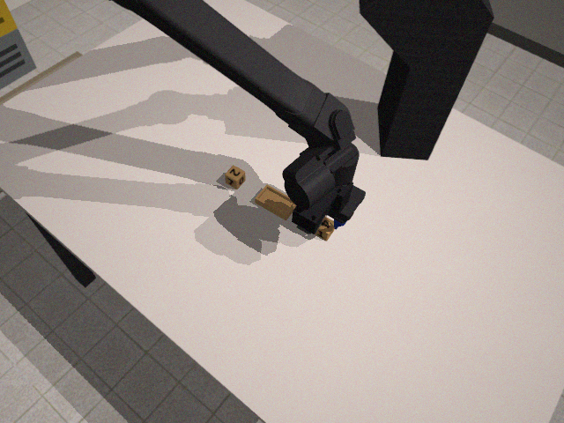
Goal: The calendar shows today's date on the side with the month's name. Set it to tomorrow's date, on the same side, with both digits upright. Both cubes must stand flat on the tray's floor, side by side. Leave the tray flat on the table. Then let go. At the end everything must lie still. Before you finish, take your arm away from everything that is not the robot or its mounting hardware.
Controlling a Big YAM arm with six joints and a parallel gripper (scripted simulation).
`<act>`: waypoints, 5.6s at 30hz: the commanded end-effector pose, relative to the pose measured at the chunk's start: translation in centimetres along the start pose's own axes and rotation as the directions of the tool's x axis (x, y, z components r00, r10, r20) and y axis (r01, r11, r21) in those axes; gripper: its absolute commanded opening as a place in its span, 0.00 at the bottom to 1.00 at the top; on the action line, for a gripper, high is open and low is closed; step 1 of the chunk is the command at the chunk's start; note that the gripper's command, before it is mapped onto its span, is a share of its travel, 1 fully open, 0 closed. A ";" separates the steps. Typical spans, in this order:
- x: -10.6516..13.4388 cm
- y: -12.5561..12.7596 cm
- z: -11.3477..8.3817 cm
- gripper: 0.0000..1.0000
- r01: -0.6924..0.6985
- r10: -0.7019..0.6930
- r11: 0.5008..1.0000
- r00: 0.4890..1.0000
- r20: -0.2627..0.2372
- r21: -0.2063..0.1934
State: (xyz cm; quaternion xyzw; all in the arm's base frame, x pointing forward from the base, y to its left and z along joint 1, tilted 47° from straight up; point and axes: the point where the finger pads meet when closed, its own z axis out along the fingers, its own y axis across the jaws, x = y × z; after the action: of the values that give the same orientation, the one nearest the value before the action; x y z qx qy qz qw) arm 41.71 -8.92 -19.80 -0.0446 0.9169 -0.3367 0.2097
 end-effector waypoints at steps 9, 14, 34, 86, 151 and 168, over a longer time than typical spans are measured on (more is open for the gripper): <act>-0.1 -0.4 0.4 0.47 0.004 -0.004 1.000 1.000 -0.006 0.002; -0.3 -0.5 0.3 0.47 0.004 -0.004 1.000 1.000 -0.006 0.002; -0.6 -0.6 0.3 0.47 -0.001 0.001 1.000 1.000 0.000 0.004; -0.9 -0.7 0.2 0.47 -0.003 0.003 1.000 1.000 0.002 0.004; -0.3 -0.2 3.4 0.47 0.002 -0.002 1.000 1.000 0.002 0.003; -0.3 -0.2 3.4 0.47 0.002 -0.002 1.000 1.000 0.002 0.003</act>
State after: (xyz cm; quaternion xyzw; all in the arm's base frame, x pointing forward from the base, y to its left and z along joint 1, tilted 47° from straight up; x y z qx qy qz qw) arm 43.23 -10.73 -21.68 -0.0443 0.9170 -0.3366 0.2093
